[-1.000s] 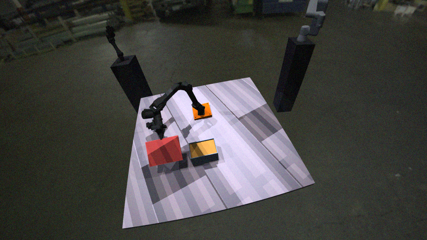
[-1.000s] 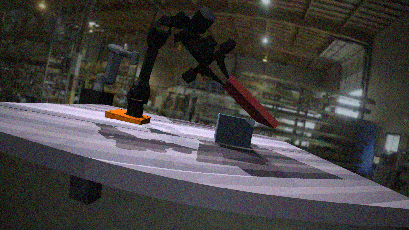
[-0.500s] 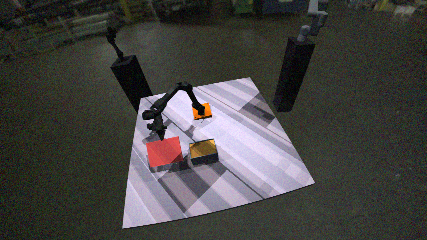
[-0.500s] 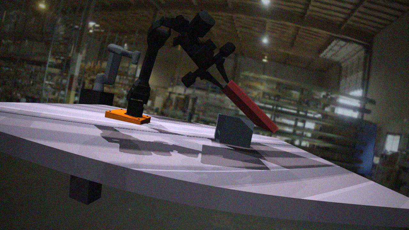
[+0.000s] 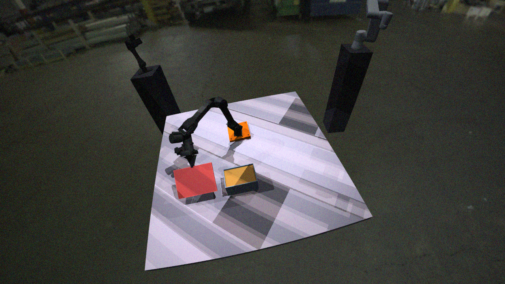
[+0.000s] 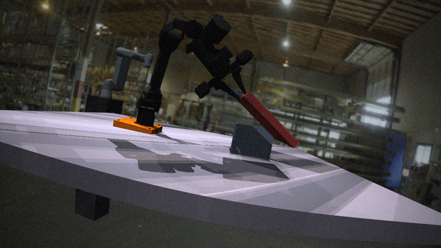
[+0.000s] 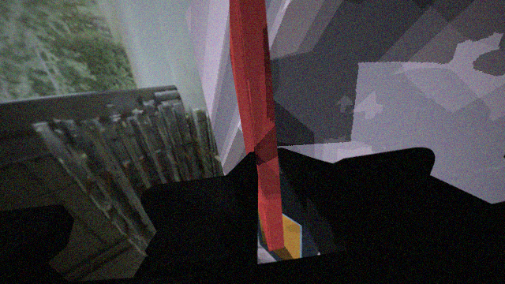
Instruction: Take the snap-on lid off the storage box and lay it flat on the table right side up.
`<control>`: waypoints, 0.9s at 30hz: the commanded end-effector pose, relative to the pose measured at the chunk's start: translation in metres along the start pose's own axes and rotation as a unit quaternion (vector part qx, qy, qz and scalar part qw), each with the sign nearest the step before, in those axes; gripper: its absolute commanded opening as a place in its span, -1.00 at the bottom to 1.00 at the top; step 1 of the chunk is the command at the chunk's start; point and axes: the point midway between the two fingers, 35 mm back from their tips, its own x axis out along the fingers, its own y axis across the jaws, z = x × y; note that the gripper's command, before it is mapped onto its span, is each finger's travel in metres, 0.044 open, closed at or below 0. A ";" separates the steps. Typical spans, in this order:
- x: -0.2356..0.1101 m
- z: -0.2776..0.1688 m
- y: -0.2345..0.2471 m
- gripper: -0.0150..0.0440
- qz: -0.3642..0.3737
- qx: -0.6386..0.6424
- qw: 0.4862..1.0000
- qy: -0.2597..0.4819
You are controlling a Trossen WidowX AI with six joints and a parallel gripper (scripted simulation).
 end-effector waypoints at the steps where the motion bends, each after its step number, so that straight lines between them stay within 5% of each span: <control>1: 0.003 0.000 -0.002 -0.49 0.003 -0.002 1.000 0.002; 27: 0.016 0.000 -0.018 -0.49 0.003 -0.002 1.000 0.002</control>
